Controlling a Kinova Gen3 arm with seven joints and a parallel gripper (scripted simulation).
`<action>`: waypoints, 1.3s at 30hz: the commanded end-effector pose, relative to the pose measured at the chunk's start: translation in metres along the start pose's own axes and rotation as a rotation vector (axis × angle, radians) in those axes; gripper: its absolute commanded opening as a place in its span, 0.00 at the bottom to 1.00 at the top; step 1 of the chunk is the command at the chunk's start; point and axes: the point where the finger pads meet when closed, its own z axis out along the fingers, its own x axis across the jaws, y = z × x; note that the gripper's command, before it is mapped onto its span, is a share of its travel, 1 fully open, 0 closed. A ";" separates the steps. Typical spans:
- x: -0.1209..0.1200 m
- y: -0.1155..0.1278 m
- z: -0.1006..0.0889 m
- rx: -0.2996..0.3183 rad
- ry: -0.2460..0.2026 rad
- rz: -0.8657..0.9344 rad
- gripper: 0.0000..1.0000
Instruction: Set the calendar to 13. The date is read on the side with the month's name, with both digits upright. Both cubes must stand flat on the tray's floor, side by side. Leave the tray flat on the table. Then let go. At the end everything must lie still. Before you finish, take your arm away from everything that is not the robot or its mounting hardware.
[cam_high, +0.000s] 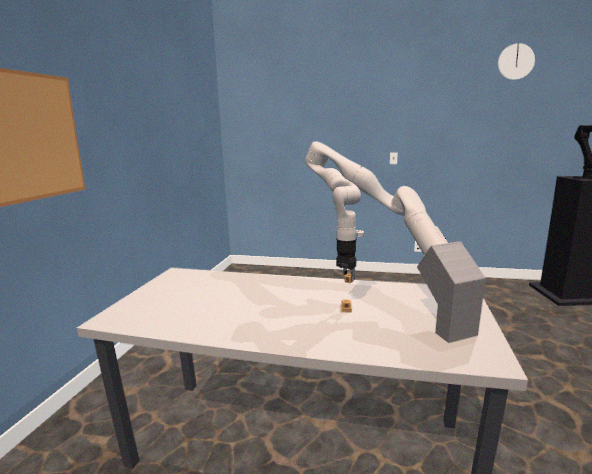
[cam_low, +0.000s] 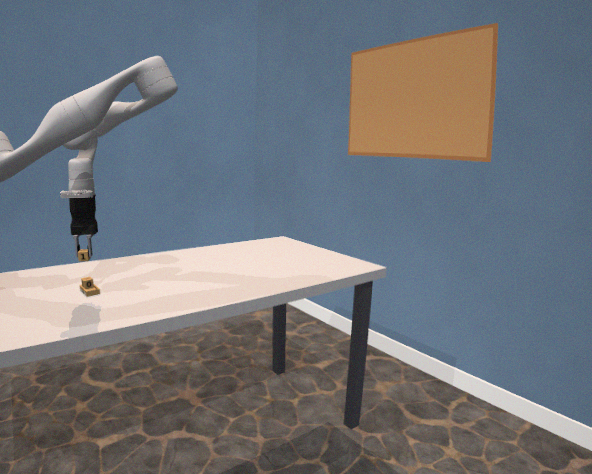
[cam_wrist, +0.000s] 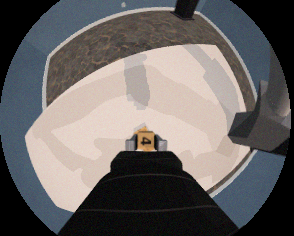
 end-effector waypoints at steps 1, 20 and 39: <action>0.004 -0.004 0.000 0.002 0.006 0.104 0.57; 0.011 -0.005 0.000 -0.003 0.004 0.626 0.57; 0.012 -0.002 0.000 -0.004 -0.004 1.212 0.57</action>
